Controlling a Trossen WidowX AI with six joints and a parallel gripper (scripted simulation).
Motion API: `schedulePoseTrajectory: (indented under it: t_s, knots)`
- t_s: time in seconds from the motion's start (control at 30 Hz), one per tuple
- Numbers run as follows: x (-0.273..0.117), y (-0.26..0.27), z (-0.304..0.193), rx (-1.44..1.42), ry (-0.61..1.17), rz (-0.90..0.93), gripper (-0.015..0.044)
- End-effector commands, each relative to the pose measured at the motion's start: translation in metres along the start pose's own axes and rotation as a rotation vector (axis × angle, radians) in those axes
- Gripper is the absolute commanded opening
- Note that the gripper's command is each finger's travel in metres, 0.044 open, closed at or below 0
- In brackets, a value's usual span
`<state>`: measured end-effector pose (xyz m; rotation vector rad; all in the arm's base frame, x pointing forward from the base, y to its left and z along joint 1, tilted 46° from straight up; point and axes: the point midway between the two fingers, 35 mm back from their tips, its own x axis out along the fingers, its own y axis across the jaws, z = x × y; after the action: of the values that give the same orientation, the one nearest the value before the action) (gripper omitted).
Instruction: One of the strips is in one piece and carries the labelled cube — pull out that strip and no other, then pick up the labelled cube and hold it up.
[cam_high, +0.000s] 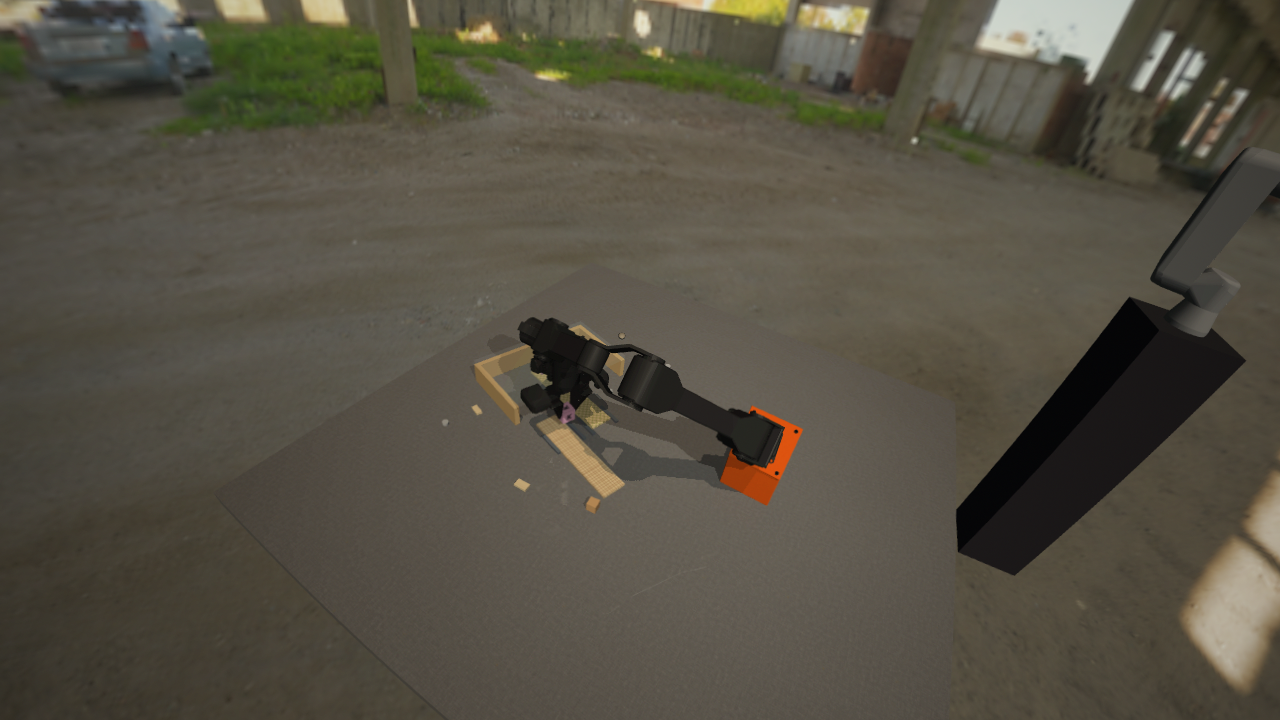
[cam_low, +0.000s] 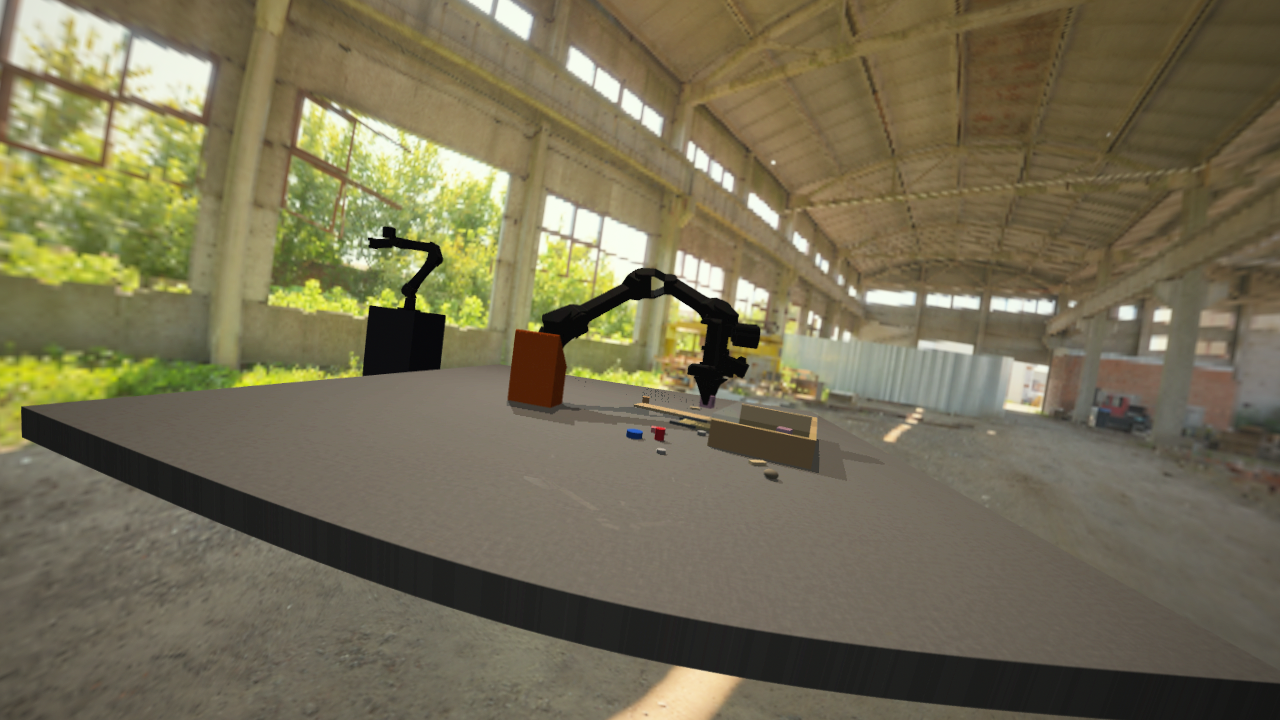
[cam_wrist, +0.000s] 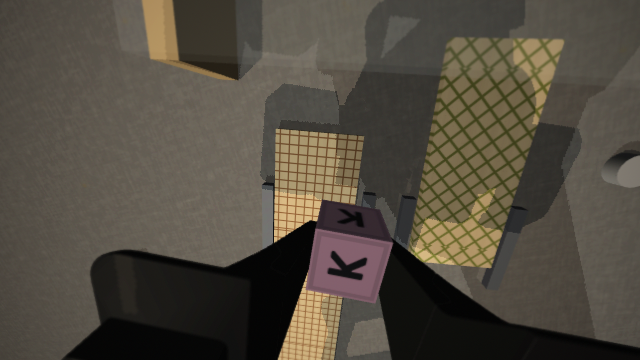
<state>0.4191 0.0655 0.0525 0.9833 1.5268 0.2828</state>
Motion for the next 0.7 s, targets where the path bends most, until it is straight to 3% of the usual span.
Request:
schedulePoseTrajectory:
  t_s: [0.0,0.67]
  knots:
    - [-0.008,-0.008,-0.013,0.001,0.006,0.002,0.0]
    - [-0.013,-0.044,-0.06,0.004,0.008,0.0,0.0]
